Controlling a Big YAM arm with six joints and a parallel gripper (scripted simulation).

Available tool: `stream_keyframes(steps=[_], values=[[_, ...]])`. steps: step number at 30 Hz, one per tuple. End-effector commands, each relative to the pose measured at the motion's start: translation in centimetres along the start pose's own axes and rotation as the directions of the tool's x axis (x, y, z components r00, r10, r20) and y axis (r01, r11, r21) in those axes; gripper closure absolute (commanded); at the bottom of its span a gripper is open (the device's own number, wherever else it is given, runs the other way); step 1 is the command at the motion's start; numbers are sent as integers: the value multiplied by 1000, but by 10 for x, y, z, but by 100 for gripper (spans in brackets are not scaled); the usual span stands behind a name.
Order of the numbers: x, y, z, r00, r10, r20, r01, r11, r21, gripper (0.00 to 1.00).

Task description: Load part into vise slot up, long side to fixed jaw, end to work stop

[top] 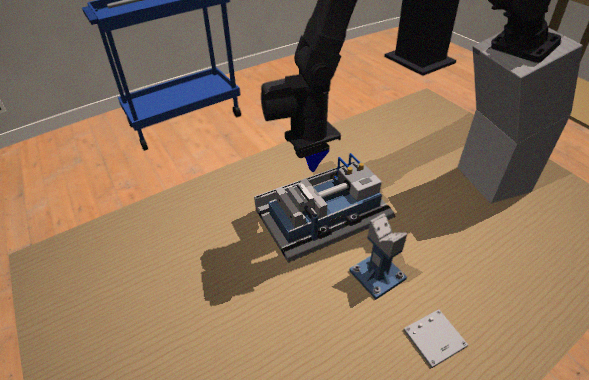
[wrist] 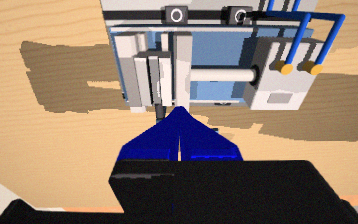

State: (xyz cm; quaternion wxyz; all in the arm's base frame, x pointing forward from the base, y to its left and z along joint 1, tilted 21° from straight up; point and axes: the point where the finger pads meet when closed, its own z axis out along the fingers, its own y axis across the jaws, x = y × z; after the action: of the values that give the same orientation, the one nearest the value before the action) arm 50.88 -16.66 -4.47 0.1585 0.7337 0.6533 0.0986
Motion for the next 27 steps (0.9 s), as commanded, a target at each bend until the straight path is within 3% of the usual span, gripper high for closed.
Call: stream_keyframes(steps=[1, 9, 13, 14, 16, 27], values=[[-5, -8, 3, 1000, 3, -2, -3, 1000, 19, 100], [-9, 12, 6, 1000, 2, 7, -2, 1000, -26, 100], [-8, 9, 13, 1000, 2, 5, -2, 1000, -17, 100], [-10, 18, 3, 1000, 2, 10, -1, 999, -42, 100], [-8, 9, 17, 1000, 2, 5, -2, 1000, -16, 100], [-6, 8, 35, 1000, 2, 4, -2, 1000, -15, 100]])
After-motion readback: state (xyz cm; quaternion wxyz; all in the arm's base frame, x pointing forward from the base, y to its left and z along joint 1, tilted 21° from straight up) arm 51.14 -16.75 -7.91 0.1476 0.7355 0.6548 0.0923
